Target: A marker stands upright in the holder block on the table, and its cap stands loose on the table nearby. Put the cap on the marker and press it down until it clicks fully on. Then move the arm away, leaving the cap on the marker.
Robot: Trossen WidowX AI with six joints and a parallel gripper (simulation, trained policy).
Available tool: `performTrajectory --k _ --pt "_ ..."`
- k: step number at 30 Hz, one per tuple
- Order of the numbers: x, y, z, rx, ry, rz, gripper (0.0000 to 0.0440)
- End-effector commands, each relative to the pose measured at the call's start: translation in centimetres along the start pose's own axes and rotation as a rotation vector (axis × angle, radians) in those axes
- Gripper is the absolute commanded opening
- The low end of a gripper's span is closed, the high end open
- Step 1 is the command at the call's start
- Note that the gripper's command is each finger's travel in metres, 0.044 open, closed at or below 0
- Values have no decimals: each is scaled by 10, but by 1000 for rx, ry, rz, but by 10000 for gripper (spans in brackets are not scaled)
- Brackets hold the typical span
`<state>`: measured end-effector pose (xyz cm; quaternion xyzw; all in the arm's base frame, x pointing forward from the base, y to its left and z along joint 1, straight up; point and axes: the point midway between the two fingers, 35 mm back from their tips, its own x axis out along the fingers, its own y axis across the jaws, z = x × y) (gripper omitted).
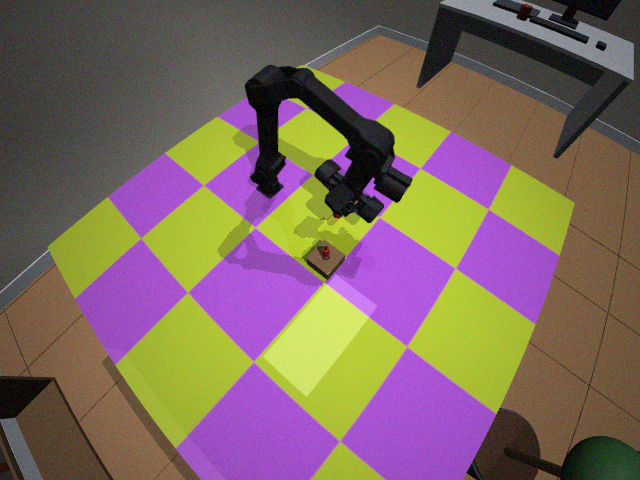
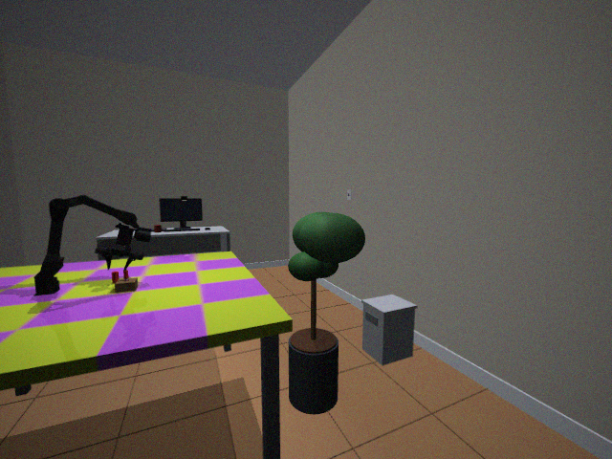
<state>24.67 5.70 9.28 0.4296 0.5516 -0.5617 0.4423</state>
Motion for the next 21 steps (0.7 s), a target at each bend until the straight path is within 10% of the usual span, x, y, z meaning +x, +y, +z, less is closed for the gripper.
performTrajectory --k 1,15,21 --pt "8 -2 -1 -15 4 -13 284" --pt "35 -3 -1 -68 -20 -24 258" --pt "38 -4 0 -83 -33 -8 182"
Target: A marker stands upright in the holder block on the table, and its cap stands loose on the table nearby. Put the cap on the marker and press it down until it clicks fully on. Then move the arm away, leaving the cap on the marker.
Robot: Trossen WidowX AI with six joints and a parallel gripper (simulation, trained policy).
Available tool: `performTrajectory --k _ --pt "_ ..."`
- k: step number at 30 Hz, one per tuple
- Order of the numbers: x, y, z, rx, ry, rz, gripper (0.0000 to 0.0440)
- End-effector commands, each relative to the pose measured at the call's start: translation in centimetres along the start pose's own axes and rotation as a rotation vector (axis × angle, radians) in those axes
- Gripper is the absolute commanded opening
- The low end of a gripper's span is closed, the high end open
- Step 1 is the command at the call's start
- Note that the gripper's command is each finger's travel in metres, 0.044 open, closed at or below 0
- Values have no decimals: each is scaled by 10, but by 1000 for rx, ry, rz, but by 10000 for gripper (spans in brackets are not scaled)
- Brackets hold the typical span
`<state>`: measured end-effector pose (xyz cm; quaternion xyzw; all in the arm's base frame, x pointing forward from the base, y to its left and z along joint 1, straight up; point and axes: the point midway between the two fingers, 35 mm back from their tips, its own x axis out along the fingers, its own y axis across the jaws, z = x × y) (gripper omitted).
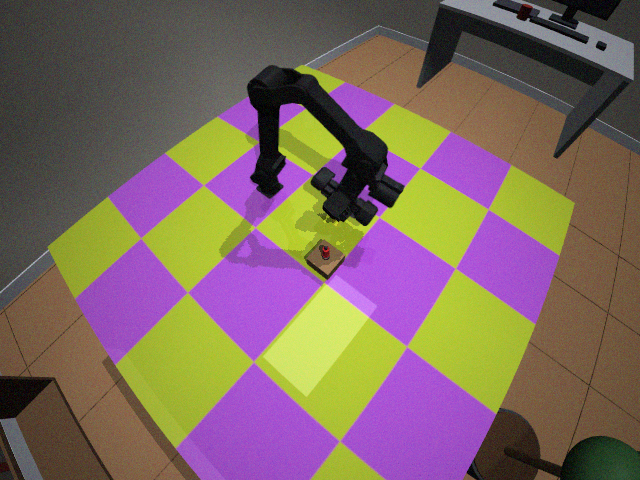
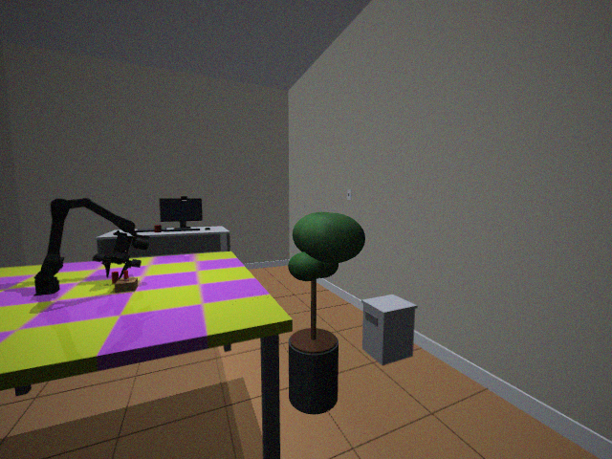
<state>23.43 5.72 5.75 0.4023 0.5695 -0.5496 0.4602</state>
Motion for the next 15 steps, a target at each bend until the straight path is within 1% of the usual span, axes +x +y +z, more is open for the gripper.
performTrajectory --k 1,4,10,15 --pt "0 0 1 -12 -12 12 156" --pt "-4 -1 2 -17 -16 26 77" --pt "-24 10 6 -7 -19 103 105" --pt "-43 15 11 7 -12 152 108"
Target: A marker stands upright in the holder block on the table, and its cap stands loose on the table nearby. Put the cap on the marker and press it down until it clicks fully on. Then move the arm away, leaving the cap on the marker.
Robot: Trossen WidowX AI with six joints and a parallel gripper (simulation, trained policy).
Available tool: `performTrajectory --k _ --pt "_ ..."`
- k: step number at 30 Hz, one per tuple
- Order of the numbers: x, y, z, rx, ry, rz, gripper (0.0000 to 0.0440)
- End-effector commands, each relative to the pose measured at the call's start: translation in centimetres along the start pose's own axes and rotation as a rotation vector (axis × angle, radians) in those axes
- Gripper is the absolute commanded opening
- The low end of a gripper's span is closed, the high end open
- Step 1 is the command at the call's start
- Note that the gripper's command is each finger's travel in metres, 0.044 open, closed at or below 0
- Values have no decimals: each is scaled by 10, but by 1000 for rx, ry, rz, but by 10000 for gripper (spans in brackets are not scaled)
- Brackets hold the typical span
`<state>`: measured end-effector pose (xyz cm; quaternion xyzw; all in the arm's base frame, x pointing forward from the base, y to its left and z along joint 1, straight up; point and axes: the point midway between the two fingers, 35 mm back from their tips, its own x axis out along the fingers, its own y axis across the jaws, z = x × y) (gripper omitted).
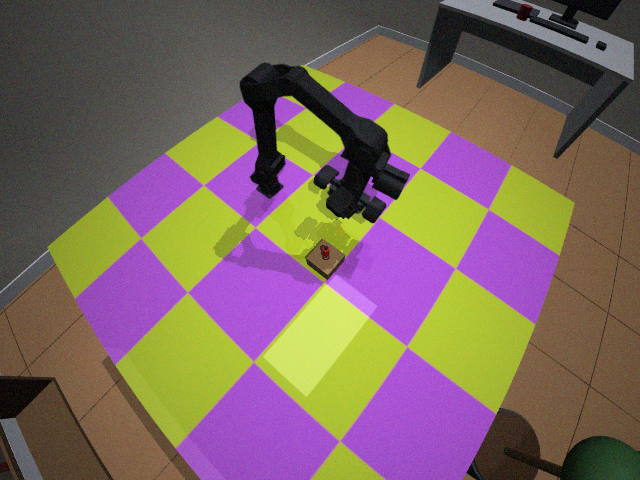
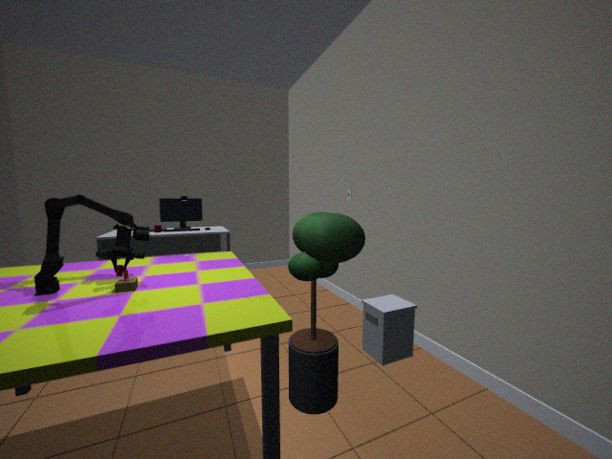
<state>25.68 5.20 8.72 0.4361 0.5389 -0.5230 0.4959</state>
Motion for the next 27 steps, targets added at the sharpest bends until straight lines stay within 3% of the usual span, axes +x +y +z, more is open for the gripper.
performTrajectory --k 1,27 --pt "-12 4 4 6 1 34 107" --pt "-70 27 71 185 36 123 85"
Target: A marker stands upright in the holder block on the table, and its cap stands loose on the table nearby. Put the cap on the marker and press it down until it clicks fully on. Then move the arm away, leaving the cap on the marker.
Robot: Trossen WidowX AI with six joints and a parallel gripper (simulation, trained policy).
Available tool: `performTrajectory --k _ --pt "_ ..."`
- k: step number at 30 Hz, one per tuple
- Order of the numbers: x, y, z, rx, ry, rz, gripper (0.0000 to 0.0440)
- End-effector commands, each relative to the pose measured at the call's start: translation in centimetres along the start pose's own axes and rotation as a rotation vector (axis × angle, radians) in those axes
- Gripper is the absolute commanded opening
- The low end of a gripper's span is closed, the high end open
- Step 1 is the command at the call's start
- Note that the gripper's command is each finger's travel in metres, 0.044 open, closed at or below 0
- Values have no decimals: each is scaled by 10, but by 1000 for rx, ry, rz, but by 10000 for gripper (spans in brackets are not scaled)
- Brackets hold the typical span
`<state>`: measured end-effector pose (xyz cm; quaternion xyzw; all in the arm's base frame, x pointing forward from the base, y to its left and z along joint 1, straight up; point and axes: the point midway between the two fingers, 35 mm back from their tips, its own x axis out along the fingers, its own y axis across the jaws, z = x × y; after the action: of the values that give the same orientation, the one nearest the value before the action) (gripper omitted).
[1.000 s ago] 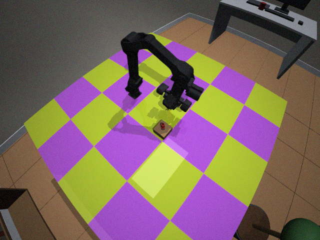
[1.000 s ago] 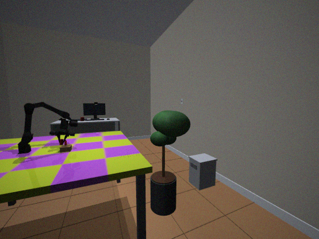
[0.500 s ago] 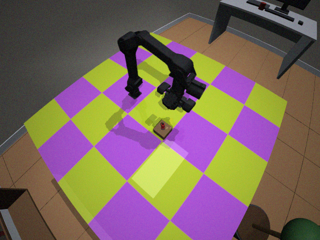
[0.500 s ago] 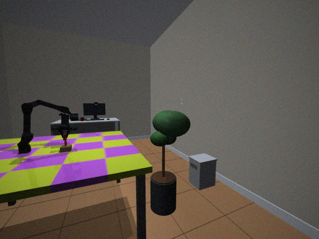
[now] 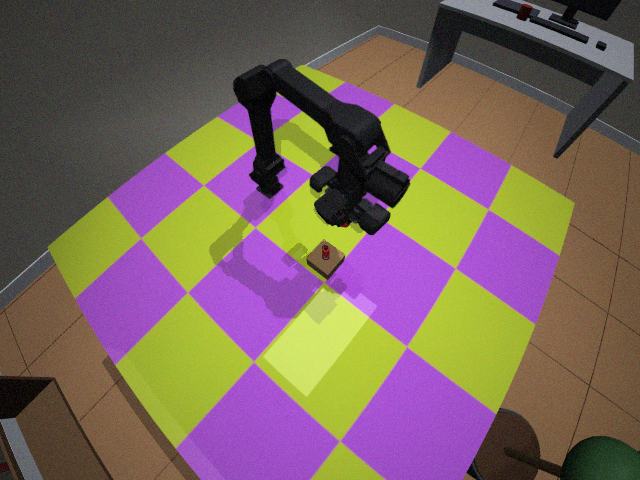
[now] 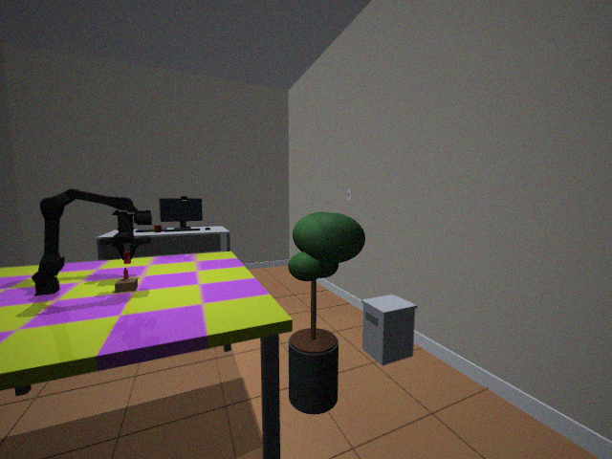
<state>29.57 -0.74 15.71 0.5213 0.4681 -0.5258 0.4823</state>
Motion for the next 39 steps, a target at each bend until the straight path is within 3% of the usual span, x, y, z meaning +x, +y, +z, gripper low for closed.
performTrajectory --k 1,19,39 --pt "1 3 9 20 3 -15 84" --pt "-7 12 71 180 6 -32 51" --pt "29 13 77 202 33 -98 25"
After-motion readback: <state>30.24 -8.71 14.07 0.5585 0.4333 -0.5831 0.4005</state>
